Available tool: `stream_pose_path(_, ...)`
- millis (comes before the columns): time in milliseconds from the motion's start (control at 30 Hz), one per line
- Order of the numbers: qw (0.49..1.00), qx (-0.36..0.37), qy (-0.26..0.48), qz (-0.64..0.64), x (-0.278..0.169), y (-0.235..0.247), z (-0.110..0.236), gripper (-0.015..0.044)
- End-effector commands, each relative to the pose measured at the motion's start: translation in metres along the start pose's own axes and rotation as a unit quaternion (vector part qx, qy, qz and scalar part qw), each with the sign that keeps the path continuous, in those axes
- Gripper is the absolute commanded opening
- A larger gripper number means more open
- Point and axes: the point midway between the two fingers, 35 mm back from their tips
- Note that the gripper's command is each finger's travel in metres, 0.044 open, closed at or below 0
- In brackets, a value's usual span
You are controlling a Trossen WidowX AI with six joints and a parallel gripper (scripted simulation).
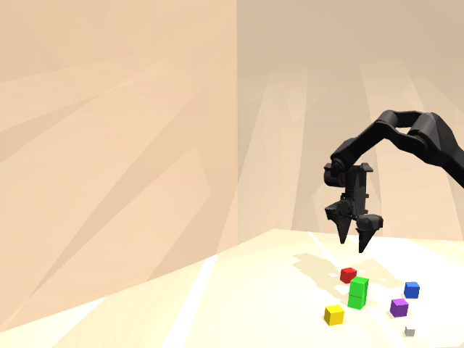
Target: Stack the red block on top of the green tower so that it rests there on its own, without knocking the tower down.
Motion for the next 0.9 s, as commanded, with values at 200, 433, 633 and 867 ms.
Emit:
stream_pose_path(200,1.0,0.009,-0.001,-0.002,0.001,0.002,-0.045,0.044)
stream_pose_path(433,1.0,0.009,-0.001,-0.002,0.001,0.002,-0.051,0.044)
stream_pose_path(633,1.0,0.009,-0.001,-0.002,0.002,0.002,-0.061,0.044)
stream_pose_path(867,1.0,0.009,-0.001,-0.002,0.002,0.002,-0.072,0.044)
Point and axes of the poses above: the point midway between the two fingers, 35 mm back from their tips, its own z axis back along the fingers, its own y axis across the jaws, x = y × z, and after that the axes turned 11 degrees about z, right-handed
